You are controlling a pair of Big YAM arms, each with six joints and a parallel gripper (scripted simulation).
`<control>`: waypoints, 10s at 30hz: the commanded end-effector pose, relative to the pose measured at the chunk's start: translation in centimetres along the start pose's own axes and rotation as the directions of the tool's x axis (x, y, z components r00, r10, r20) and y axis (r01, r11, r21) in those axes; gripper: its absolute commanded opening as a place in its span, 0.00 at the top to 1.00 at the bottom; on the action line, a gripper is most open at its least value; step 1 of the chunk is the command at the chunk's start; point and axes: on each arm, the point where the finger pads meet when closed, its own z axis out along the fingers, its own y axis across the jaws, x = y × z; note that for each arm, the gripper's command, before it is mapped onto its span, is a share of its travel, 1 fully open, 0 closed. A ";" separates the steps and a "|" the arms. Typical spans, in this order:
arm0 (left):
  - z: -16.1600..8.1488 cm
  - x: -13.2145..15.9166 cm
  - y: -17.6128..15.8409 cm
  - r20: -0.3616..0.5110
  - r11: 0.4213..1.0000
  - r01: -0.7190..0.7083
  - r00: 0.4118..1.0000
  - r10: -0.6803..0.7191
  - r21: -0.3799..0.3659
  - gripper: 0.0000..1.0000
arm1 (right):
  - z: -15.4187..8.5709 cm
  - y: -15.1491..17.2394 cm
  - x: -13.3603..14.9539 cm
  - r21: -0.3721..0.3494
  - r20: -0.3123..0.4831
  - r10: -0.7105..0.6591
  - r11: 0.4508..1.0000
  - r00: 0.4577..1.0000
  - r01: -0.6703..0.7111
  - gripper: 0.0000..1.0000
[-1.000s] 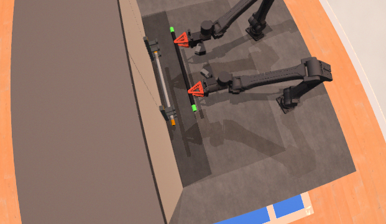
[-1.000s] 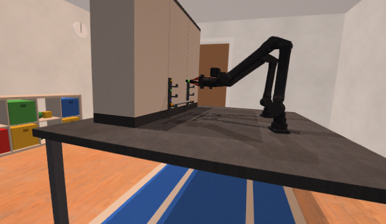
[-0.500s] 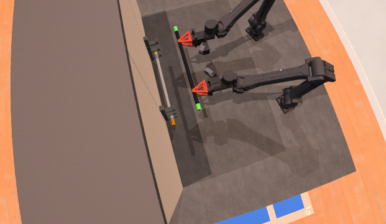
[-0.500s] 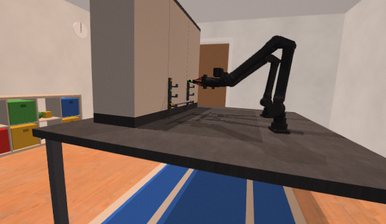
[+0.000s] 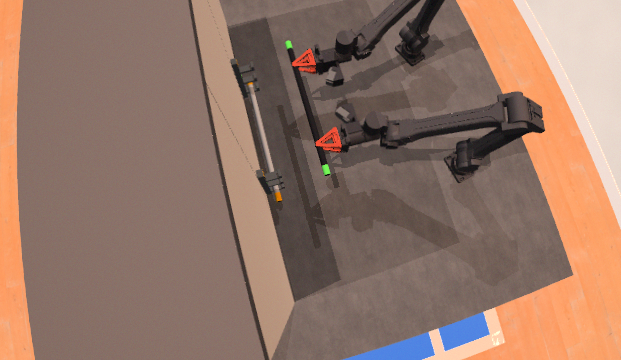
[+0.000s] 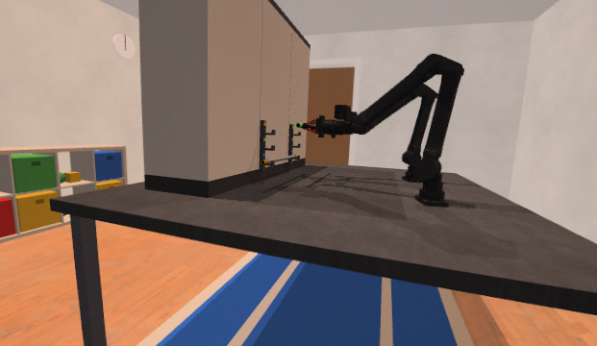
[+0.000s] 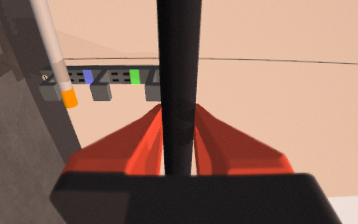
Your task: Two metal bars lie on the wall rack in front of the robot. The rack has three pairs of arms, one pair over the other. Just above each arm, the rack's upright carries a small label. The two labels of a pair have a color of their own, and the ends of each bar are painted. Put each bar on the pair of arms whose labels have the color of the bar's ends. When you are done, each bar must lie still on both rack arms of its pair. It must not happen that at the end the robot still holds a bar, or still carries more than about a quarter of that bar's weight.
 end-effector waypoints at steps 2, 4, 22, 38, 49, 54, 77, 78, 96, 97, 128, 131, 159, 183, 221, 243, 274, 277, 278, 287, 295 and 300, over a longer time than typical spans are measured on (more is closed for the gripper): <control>-1.0 0.8 3.8 -0.020 0.996 0.033 0.999 -0.035 -0.085 1.00 | -0.8 -2.3 0.6 0.053 -0.020 0.022 0.998 1.000 -0.021 1.00; -1.4 0.8 3.8 -0.020 0.996 0.033 0.999 -0.035 -0.085 1.00 | -1.1 -2.2 0.6 0.053 -0.020 0.022 0.998 1.000 -0.021 1.00; -3.9 0.7 3.5 -0.020 0.996 0.033 0.999 -0.035 -0.085 1.00 | -3.6 -2.0 0.6 0.053 -0.020 0.022 0.998 1.000 -0.021 1.00; -6.3 0.7 3.2 -0.020 0.996 0.033 0.999 -0.035 -0.085 1.00 | -6.1 -1.9 0.6 0.053 -0.020 0.022 0.998 1.000 -0.021 1.00; -7.8 0.7 3.0 -0.020 0.996 0.033 0.999 -0.035 -0.085 1.00 | -7.6 -1.7 0.6 0.053 -0.020 0.022 0.998 1.000 -0.021 1.00; -8.7 0.7 2.9 -0.020 0.996 0.033 0.999 -0.035 -0.085 1.00 | -8.4 -1.7 0.6 0.053 -0.020 0.022 0.998 1.000 -0.021 1.00; -8.8 0.7 2.5 -0.020 0.996 0.033 0.999 -0.035 -0.085 1.00 | -8.6 -1.4 0.6 0.053 -0.020 0.022 0.998 1.000 -0.021 1.00; -8.8 0.7 2.4 -0.020 0.996 0.033 0.999 -0.035 -0.085 1.00 | -8.5 -1.3 0.6 0.053 -0.020 0.022 0.998 1.000 -0.021 1.00; -8.5 0.6 1.9 -0.020 0.996 0.033 0.999 -0.035 -0.085 1.00 | -8.3 -1.0 0.6 0.053 -0.020 0.022 0.998 1.000 -0.021 1.00; -8.4 0.6 1.9 -0.020 0.996 0.033 0.999 -0.035 -0.085 1.00 | -8.3 -1.0 0.6 0.053 -0.020 0.022 0.998 1.000 -0.021 1.00; -8.1 0.6 1.0 -0.020 0.996 0.033 0.999 -0.035 -0.085 1.00 | -7.9 -0.3 0.7 0.053 -0.020 0.022 0.998 1.000 -0.021 1.00; -8.1 0.6 0.6 -0.020 0.996 0.033 0.999 -0.035 -0.085 1.00 | -7.9 0.0 0.7 0.053 -0.020 0.022 0.998 1.000 -0.021 1.00; -8.0 0.6 -2.5 -0.020 0.996 0.033 0.999 -0.035 -0.085 1.00 | -7.8 3.0 0.7 0.053 -0.020 0.022 0.998 1.000 -0.021 1.00; -8.0 0.6 -5.5 -0.020 0.996 0.033 0.999 -0.035 -0.085 1.00 | -7.7 5.9 0.7 0.053 -0.020 0.022 0.998 1.000 -0.021 1.00; -3.6 0.5 -5.6 -0.020 0.996 0.033 0.999 -0.035 -0.085 1.00 | -3.4 6.0 0.9 0.054 -0.020 0.022 0.998 1.000 -0.021 1.00; -0.5 0.5 -5.0 -0.020 0.996 0.033 0.999 -0.035 -0.085 1.00 | -0.2 5.6 1.0 0.054 -0.020 0.022 0.998 1.000 -0.021 1.00; 4.2 0.5 -4.7 -0.020 0.996 0.033 0.999 -0.035 -0.085 1.00 | 4.4 5.4 1.0 0.054 -0.020 0.022 0.998 1.000 -0.021 1.00; 4.5 0.5 -4.7 -0.020 0.996 0.033 0.999 -0.035 -0.085 1.00 | 4.8 5.4 1.0 0.054 -0.020 0.022 0.998 1.000 -0.021 1.00; 4.5 0.5 -4.7 -0.020 0.996 0.033 0.999 -0.035 -0.085 1.00 | 4.8 5.4 1.0 0.054 -0.020 0.022 0.998 1.000 -0.021 1.00; 6.0 0.5 -4.6 -0.020 0.996 0.033 0.999 -0.035 -0.085 1.00 | 6.3 5.3 1.0 0.054 -0.020 0.022 0.998 1.000 -0.021 1.00; 7.0 0.5 -4.5 -0.020 0.996 0.033 0.999 -0.035 -0.085 1.00 | 7.3 5.3 1.1 0.054 -0.020 0.022 0.998 1.000 -0.021 1.00; 7.9 0.5 -4.5 -0.020 0.996 0.033 0.999 -0.035 -0.085 1.00 | 8.1 5.2 1.1 0.054 -0.020 0.022 0.998 1.000 -0.021 1.00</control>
